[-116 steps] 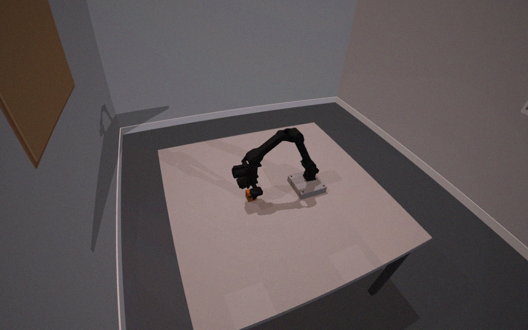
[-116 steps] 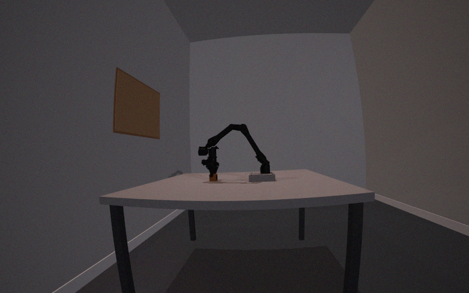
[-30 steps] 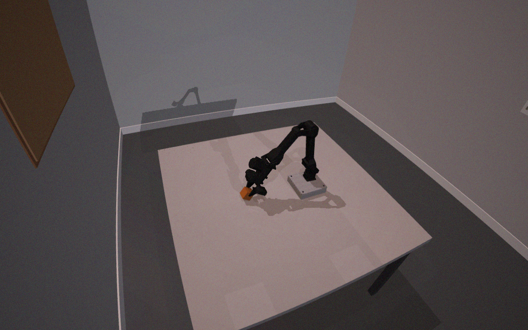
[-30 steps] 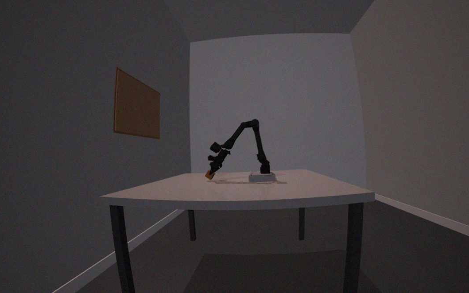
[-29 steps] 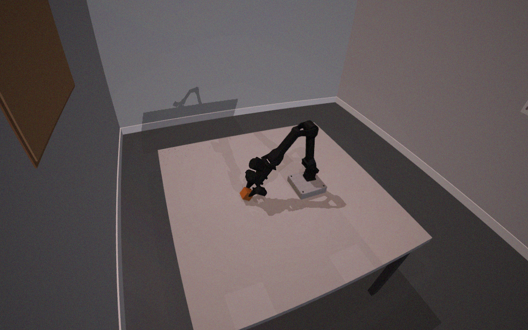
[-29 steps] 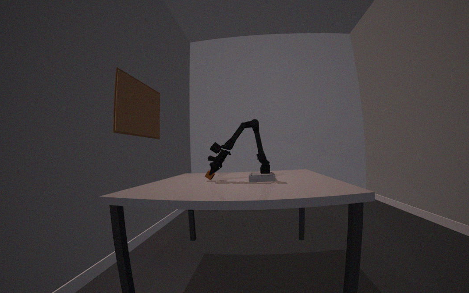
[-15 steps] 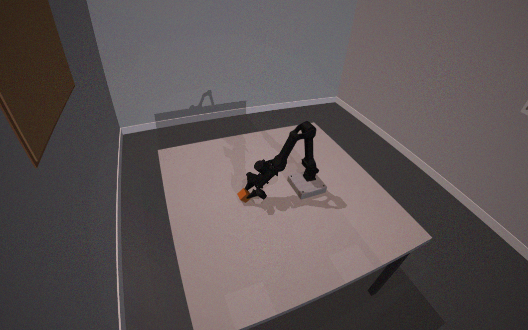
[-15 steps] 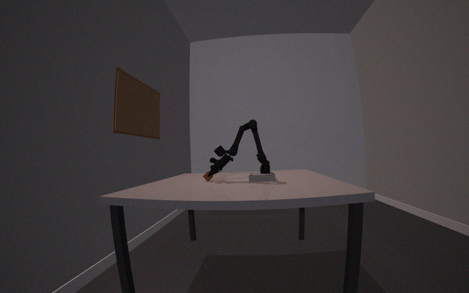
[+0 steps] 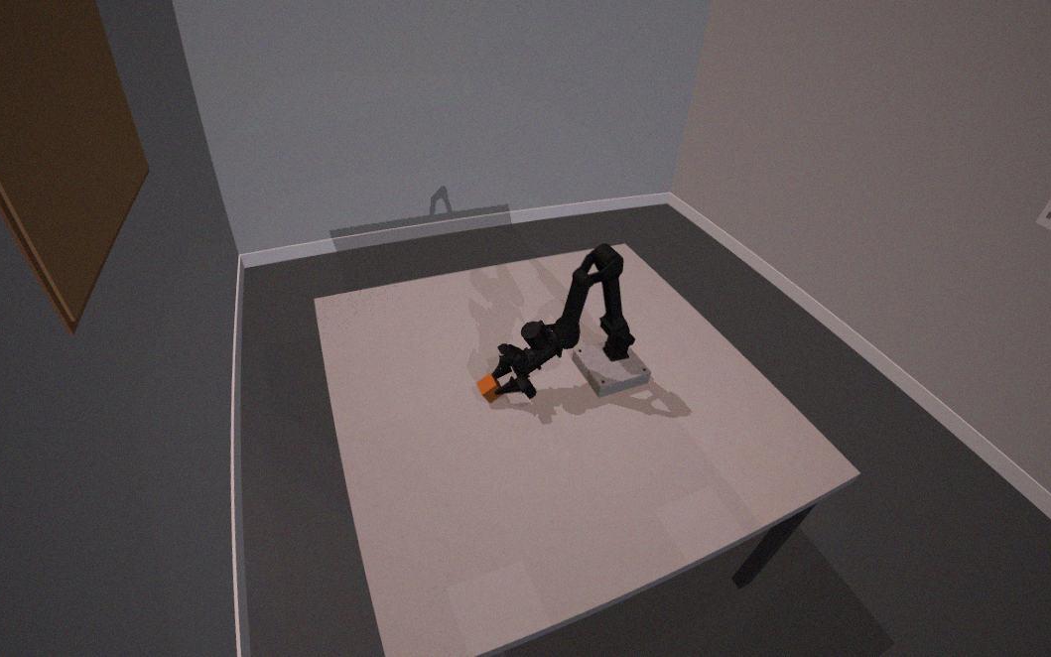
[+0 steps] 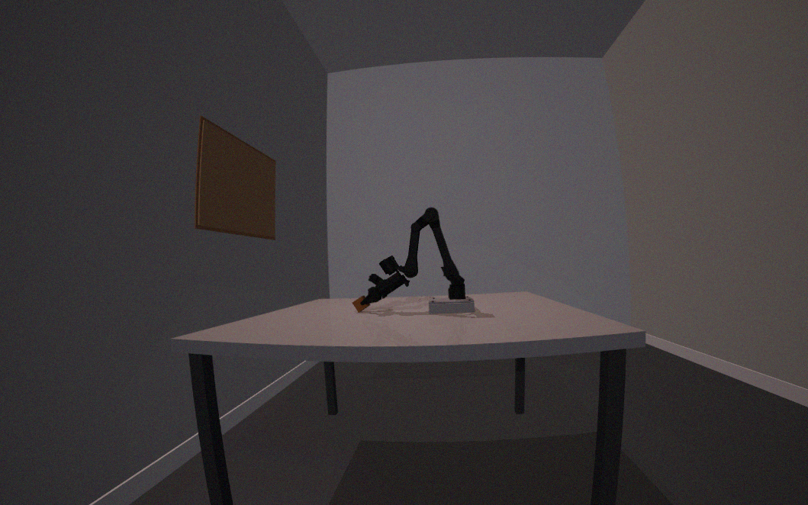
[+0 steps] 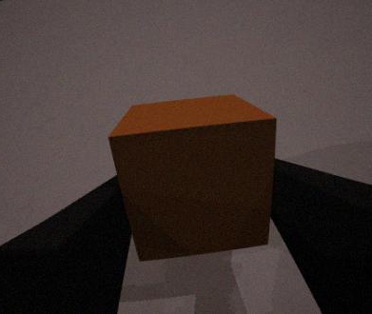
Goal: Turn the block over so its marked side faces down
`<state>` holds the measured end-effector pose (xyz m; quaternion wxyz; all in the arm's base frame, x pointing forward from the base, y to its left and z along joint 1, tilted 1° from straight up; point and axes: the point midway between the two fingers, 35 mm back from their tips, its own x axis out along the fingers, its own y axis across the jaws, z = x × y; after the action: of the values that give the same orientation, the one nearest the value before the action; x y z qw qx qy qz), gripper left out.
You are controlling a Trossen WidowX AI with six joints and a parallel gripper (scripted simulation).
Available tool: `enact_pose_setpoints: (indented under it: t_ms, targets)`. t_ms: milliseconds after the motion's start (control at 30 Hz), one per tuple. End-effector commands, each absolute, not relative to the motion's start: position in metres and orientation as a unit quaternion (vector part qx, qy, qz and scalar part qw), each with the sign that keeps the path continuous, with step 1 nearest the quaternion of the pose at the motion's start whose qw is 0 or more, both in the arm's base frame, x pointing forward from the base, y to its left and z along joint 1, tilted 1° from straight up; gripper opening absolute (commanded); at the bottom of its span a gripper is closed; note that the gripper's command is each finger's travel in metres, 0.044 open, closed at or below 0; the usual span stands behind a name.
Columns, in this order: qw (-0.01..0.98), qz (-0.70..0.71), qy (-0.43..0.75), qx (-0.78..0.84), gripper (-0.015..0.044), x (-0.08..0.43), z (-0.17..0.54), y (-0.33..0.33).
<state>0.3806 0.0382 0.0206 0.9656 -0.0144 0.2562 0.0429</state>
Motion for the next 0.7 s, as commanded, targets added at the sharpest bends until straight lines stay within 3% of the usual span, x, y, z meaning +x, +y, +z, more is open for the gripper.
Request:
enact_pose_setpoints:
  t_ms: [0, 533, 667]
  targets:
    - [0.968, 0.045, 0.245, -0.016, 0.0, 0.3801, 0.0229, 0.0383]
    - [0.972, 0.045, 0.232, -0.016, 0.0, 0.3795, 0.0258, 0.0383]
    - [0.972, 0.045, 0.232, -0.016, 0.0105, 0.3795, 0.0258, 0.0383]
